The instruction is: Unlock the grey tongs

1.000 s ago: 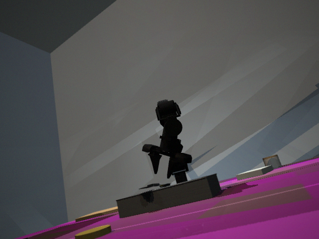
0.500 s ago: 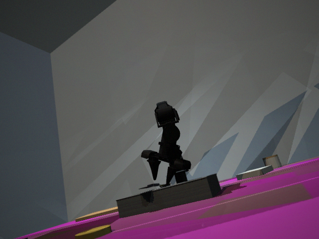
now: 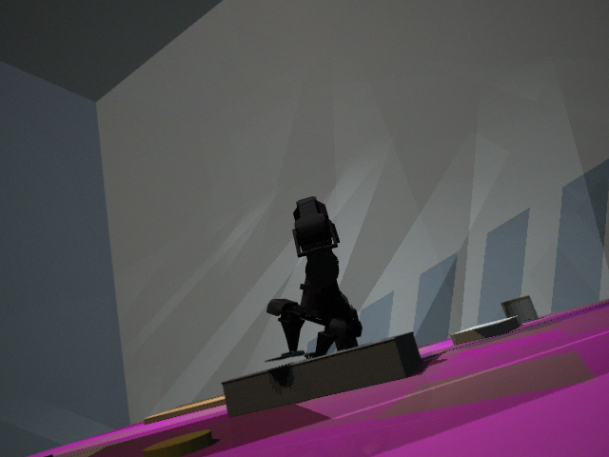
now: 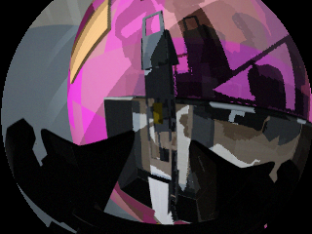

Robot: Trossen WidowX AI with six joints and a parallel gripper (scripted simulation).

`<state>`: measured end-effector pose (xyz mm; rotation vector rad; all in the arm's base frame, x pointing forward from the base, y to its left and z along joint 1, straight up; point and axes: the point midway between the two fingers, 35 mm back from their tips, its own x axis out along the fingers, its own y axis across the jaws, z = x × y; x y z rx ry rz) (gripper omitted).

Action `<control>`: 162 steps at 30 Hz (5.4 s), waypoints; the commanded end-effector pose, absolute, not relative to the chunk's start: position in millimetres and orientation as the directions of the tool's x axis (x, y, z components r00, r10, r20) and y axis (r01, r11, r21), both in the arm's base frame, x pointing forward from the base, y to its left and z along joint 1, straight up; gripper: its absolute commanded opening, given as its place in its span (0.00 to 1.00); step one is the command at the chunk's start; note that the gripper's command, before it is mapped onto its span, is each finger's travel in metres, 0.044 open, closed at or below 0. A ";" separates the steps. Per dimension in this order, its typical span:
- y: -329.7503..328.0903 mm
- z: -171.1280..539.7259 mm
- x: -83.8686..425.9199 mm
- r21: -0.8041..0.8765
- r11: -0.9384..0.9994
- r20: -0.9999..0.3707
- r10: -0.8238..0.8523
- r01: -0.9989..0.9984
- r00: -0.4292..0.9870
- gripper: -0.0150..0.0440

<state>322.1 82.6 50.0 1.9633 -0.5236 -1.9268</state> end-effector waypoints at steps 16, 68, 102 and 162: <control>65.6 23.6 319.8 0.490 -0.871 -0.871 -0.491 -0.021 0.013 0.69; 61.3 97.9 316.3 0.311 -0.950 -0.950 -0.312 0.042 -0.013 0.00; 37.4 104.2 324.6 -0.004 -0.968 -0.999 -0.004 -0.252 0.033 0.00; -74.1 131.3 333.7 -0.024 0.892 -1.000 -0.012 -0.452 0.029 0.00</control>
